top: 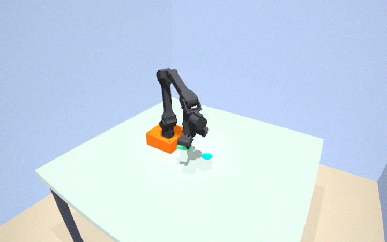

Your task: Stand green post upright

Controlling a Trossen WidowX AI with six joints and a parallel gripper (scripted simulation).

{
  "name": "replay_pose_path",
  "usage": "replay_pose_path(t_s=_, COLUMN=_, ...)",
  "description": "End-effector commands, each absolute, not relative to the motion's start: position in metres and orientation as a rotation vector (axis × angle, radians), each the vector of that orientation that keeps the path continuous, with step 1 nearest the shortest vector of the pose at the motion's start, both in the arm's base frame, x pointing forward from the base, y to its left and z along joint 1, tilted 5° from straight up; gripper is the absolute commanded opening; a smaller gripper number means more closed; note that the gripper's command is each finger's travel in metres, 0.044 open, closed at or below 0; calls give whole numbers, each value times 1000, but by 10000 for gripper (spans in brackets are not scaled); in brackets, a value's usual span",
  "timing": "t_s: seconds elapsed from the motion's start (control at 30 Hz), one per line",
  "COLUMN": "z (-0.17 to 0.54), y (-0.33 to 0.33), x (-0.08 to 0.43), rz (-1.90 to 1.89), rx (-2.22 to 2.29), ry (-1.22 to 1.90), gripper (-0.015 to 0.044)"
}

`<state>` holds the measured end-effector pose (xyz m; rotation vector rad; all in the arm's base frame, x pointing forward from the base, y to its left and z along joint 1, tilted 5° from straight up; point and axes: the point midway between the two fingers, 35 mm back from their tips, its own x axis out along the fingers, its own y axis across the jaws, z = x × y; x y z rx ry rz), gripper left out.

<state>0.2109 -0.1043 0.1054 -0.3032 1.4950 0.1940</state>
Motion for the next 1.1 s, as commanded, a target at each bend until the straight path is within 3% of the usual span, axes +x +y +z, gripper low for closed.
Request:
replay_pose_path(t_s=0.0, z=109, y=-97, x=216, rz=209, rx=-328, ry=1490, gripper=23)
replay_pose_path(t_s=1.07, z=118, y=3, x=242, rz=457, rx=-577, ry=1453, gripper=23)
